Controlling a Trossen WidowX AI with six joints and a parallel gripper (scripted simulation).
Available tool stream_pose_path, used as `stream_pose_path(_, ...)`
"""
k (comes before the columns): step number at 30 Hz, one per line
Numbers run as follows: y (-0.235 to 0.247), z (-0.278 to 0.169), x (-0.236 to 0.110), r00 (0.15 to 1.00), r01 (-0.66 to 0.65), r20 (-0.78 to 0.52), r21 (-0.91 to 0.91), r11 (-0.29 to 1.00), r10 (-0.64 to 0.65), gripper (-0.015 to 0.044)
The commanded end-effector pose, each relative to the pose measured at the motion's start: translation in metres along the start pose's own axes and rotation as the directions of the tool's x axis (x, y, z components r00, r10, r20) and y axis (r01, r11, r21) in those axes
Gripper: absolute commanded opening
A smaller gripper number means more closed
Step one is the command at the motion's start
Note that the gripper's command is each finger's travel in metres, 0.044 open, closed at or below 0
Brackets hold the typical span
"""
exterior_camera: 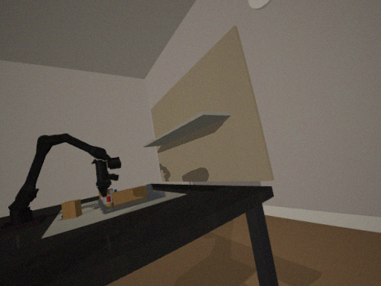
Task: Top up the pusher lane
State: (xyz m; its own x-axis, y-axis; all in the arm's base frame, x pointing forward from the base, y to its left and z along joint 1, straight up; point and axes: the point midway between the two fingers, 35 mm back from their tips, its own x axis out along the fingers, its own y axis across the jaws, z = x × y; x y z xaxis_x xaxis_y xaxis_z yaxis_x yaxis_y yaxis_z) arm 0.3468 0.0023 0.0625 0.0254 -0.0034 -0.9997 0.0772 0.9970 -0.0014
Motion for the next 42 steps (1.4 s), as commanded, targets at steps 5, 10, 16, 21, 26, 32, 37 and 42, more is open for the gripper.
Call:
stream_pose_path(5,0.0003,0.0013,-0.0003,1.0,-0.001,0.012,-0.003,1.0,0.001,0.0)
stream_pose_path(10,0.0003,0.0004,-0.0003,1.0,-0.001,0.012,-0.003,1.0,0.001,0.0)
stream_pose_path(16,0.0003,-0.0006,-0.0003,1.0,-0.001,0.012,-0.003,1.0,0.001,0.0)
stream_pose_path(21,0.0003,-0.0014,-0.0003,1.0,-0.001,0.012,-0.003,1.0,0.001,0.0)
stream_pose_path(26,0.0003,-0.0022,-0.0002,1.0,-0.001,0.012,-0.003,1.0,0.001,0.0)
stream_pose_path(32,0.0003,-0.0032,-0.0002,1.0,-0.001,0.012,-0.003,1.0,0.001,0.0)
stream_pose_path(37,0.0002,-0.0053,0.0,1.0,-0.001,0.012,-0.003,1.0,0.001,0.0)
stream_pose_path(42,0.0,-0.0073,0.0003,1.0,-0.001,0.012,-0.003,1.0,0.001,0.0)
